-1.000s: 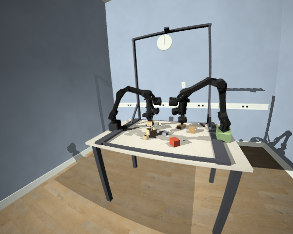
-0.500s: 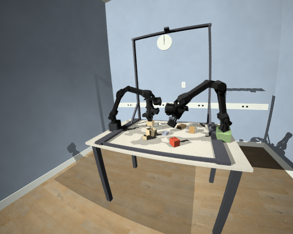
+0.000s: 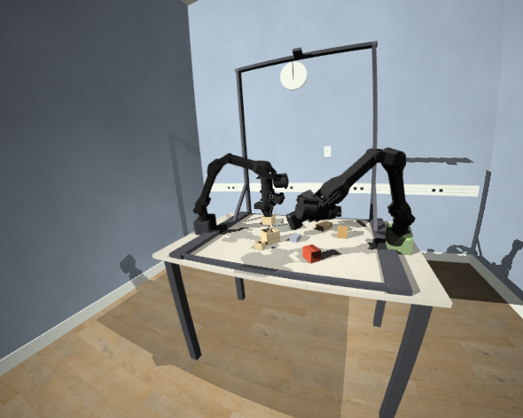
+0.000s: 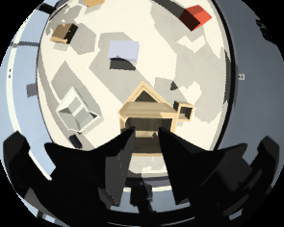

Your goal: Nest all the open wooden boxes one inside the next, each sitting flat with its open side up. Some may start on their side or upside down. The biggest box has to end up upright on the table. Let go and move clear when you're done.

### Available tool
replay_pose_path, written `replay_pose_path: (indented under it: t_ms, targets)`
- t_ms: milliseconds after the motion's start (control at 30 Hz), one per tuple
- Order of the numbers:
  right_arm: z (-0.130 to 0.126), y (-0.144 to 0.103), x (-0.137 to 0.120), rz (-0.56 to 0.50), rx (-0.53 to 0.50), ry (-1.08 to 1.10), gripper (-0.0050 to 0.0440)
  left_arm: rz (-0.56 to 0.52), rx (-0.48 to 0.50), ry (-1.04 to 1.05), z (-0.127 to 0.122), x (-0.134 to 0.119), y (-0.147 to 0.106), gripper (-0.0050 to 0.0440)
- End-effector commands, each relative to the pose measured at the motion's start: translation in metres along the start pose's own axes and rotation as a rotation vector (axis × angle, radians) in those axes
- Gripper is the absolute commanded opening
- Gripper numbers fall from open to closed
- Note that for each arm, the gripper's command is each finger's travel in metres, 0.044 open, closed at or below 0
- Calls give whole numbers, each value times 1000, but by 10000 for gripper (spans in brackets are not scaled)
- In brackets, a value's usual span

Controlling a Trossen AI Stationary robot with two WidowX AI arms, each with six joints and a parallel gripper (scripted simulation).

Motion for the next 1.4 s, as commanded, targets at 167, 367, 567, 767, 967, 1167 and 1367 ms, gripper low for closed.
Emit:
replay_pose_path:
  t_ms: [167,367,567,767,967,1167,1367]
  targets:
    - [-1,-12,5,-34,12,13,208,-143,90,251,31,1,-37,400]
    - [-1,-12,5,-34,12,13,208,-144,87,252,30,2,-36,400]
    - [1,-9,7,-31,7,-5,208,-140,89,252,28,5,-38,400]
    - [0,-14,7,-41,9,-152,208,-140,89,252,28,5,-38,400]
    - [0,-13,6,-38,5,-292,208,-140,89,252,28,5,-38,400]
    - [0,-13,6,-39,2,-499,208,-140,89,252,28,5,-38,400]
    - [0,-11,5,-33,-2,-709,208,-140,89,252,28,5,-38,400]
Point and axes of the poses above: on each arm, the point midway between the two fingers, 35 mm back from their tips, its own y axis out along the fingers, its own z axis across the jaws, x = y × z, the point moved 1 cm from there along -y, back along the fingers, and after that the axes turned 13 degrees about y, right-handed, at the moved point
